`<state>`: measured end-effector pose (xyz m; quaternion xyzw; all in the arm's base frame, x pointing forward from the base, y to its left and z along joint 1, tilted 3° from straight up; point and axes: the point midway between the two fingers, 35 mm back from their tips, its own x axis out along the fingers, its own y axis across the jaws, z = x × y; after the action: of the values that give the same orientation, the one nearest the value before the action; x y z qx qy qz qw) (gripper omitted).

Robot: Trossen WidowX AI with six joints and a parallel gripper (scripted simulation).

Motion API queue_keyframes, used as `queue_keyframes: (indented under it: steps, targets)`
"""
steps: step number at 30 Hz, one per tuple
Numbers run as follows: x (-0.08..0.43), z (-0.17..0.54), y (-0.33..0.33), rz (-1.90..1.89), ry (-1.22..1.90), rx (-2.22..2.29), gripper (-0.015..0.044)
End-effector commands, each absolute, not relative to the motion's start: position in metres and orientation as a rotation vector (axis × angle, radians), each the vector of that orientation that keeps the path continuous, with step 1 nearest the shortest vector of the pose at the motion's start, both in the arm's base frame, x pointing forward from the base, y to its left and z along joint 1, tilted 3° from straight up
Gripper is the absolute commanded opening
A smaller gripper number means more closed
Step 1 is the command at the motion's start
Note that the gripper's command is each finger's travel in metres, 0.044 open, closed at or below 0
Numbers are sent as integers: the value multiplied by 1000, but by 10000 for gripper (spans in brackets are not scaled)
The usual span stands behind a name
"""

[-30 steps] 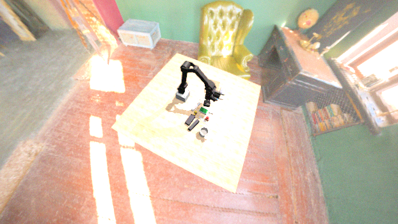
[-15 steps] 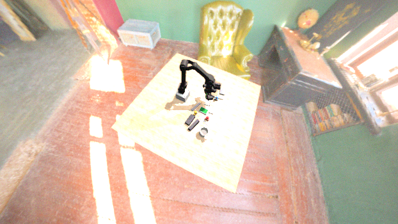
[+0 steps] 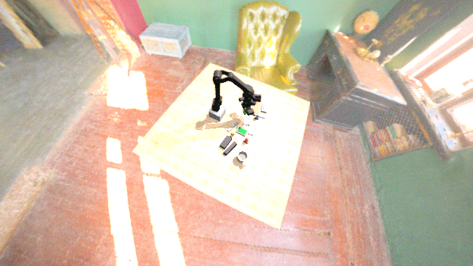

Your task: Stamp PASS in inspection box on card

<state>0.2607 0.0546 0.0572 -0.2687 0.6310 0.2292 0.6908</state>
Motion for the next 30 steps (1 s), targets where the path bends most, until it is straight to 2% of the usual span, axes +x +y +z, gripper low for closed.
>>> queue_keyframes:
  steps: [1,30]
  targets:
    - [259,52,54,518,1417,-614,0]
    - [261,33,54,517,1415,-612,0]
